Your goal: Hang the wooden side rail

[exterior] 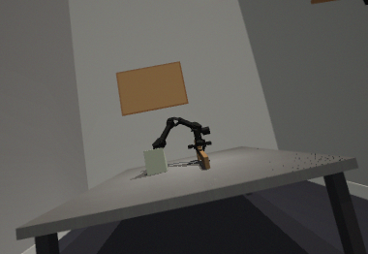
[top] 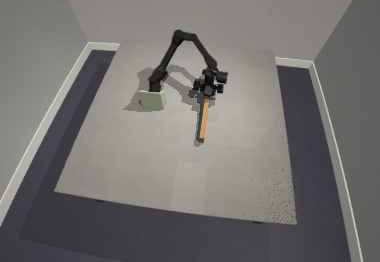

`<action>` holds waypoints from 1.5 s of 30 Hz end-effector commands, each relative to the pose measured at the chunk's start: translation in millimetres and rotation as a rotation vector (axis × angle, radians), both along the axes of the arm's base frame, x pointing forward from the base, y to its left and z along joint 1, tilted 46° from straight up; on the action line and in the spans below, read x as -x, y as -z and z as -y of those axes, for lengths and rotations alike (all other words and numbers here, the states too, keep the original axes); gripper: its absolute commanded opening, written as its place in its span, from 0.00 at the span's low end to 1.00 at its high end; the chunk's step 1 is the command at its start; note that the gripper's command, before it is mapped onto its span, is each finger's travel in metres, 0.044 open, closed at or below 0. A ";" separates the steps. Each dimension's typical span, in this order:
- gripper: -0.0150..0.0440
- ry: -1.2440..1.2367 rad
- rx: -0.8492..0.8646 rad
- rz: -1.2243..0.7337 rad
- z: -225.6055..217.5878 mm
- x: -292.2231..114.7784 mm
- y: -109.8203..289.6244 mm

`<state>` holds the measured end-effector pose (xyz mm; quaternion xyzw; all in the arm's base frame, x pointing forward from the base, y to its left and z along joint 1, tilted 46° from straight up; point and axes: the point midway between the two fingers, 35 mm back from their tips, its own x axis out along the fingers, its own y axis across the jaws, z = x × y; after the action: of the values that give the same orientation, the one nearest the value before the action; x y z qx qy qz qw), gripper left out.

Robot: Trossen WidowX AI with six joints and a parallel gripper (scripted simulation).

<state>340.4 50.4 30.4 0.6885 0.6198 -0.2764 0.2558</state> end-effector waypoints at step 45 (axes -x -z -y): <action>0.25 0.001 0.005 0.005 -2.6 -0.2 -5.0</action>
<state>340.3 53.6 34.0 0.6880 0.6201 -0.2750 0.2578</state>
